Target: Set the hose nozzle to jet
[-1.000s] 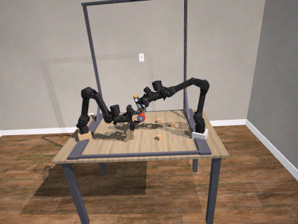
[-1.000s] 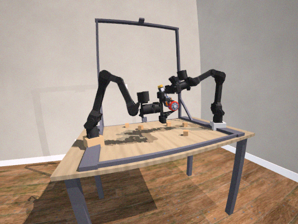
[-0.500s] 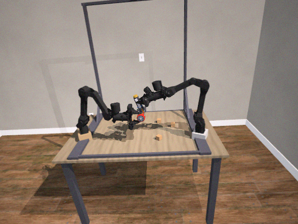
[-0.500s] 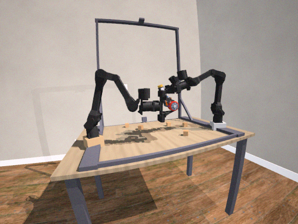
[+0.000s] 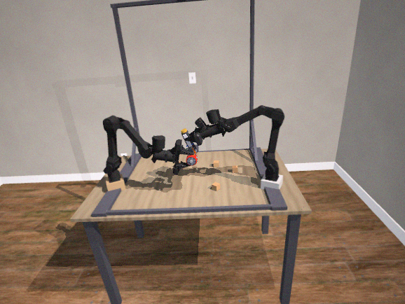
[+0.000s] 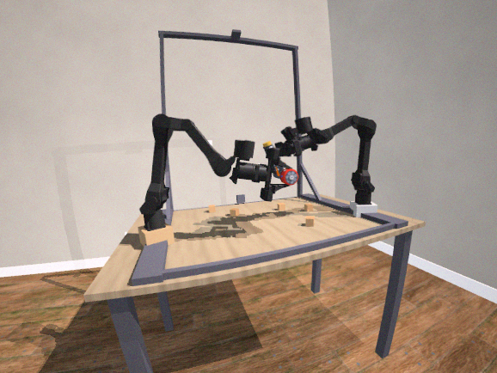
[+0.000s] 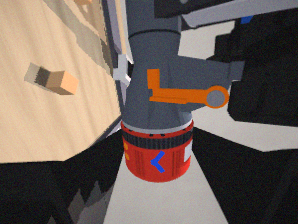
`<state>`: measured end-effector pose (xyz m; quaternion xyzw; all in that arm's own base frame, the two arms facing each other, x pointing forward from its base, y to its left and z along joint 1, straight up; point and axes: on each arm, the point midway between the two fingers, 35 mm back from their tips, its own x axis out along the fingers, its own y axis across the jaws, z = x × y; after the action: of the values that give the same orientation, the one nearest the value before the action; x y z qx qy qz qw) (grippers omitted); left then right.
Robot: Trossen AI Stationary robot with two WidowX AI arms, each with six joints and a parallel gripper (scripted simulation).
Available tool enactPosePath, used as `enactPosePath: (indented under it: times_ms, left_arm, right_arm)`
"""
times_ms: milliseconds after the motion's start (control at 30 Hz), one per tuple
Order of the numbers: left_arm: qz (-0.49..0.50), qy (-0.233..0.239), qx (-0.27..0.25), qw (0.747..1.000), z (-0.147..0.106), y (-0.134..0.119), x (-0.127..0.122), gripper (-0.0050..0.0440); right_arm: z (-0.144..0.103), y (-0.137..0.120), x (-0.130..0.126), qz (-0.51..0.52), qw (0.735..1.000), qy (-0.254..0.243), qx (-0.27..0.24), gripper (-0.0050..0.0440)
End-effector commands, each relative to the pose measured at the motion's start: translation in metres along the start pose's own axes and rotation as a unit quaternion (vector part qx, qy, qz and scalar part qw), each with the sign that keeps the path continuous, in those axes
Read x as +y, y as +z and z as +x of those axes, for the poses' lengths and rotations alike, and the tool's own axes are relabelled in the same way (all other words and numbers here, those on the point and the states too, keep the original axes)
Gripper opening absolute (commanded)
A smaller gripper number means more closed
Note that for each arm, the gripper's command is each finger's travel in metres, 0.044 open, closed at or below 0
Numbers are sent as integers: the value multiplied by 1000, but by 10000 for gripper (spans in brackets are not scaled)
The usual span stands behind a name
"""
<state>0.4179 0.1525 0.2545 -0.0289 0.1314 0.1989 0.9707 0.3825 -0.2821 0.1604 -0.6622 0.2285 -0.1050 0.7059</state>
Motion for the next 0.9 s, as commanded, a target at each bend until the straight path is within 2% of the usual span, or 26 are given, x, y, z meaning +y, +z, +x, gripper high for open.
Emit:
enactPosePath:
  times_ms: [0,233,267,667,700,767,800,867]
  left_arm:
    - [1,0,-26,1000,-6,20,0,170]
    - [1,0,-26,1000,-6,20,0,170]
    - [1,0,-26,1000,-6,20,0,170]
    - [1,0,-26,1000,-6,20,0,170]
    - [1,0,-26,1000,-6,20,0,170]
    - [1,0,-26,1000,-6,20,0,170]
    - [1,0,-26,1000,-6,20,0,170]
    - [1,0,-26,1000,-6,20,0,170]
  right_arm:
    - [-1,-1,-12,-2,1000,-10,2,0]
    - [-1,-1,-12,-2,1000,-10,2,0]
    - [-2,0,-14,-2,1000,22,3,0]
    - [-2,0,-19,1,992,125,7,0]
    - [-2,0,-16,1,995,104,6,0]
    - [-2,0,-16,1,995,104,6,0]
    - [-2,0,-15,1,995,104,6,408]
    - [-2,0,-15,1,995,104,6,408]
